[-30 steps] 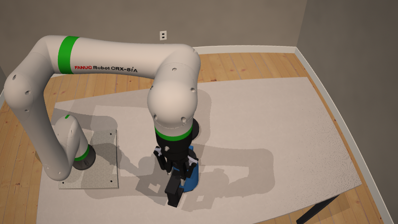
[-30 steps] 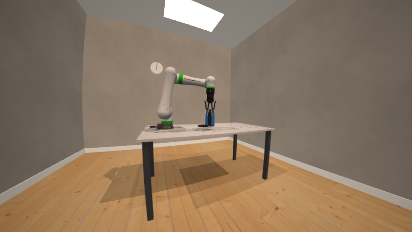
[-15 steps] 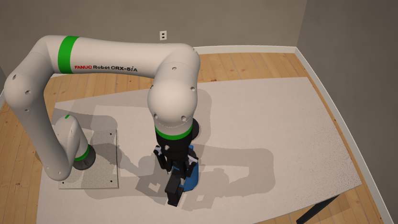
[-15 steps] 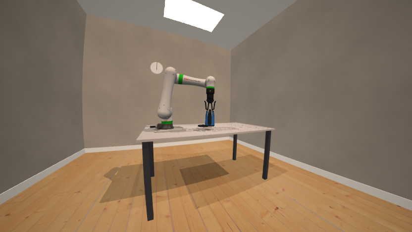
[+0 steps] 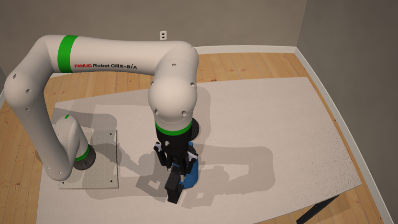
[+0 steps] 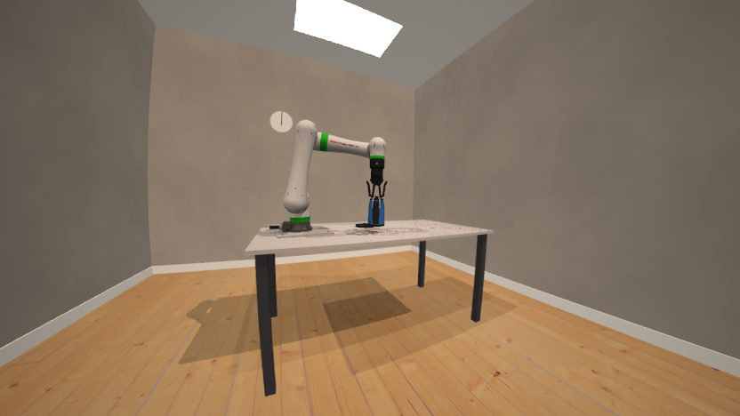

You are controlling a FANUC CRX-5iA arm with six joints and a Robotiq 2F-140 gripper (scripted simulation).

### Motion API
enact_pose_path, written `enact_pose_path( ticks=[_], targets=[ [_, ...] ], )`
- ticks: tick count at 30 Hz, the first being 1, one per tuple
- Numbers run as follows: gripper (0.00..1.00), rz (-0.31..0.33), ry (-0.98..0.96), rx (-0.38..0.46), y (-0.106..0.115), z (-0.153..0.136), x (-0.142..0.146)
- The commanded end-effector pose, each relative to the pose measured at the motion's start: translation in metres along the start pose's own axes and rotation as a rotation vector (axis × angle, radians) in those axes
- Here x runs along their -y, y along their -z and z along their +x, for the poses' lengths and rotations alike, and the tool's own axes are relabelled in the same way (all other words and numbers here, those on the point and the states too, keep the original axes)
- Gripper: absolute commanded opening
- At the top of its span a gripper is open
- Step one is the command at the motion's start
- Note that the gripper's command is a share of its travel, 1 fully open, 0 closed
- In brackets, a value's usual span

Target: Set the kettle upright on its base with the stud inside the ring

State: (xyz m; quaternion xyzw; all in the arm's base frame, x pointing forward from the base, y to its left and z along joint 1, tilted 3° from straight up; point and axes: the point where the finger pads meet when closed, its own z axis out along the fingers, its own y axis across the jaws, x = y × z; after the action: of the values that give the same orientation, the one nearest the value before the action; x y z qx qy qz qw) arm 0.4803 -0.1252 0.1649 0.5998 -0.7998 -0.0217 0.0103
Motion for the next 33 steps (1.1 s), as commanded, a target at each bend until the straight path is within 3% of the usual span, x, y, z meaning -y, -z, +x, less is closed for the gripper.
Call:
enact_pose_path(
  ticks=[1, 33],
  targets=[
    [0.00, 0.001, 0.000, 0.000, 0.000, -0.004, -0.001],
    [0.00, 0.001, 0.000, 0.000, 0.000, -0.073, -0.027]
  ],
)
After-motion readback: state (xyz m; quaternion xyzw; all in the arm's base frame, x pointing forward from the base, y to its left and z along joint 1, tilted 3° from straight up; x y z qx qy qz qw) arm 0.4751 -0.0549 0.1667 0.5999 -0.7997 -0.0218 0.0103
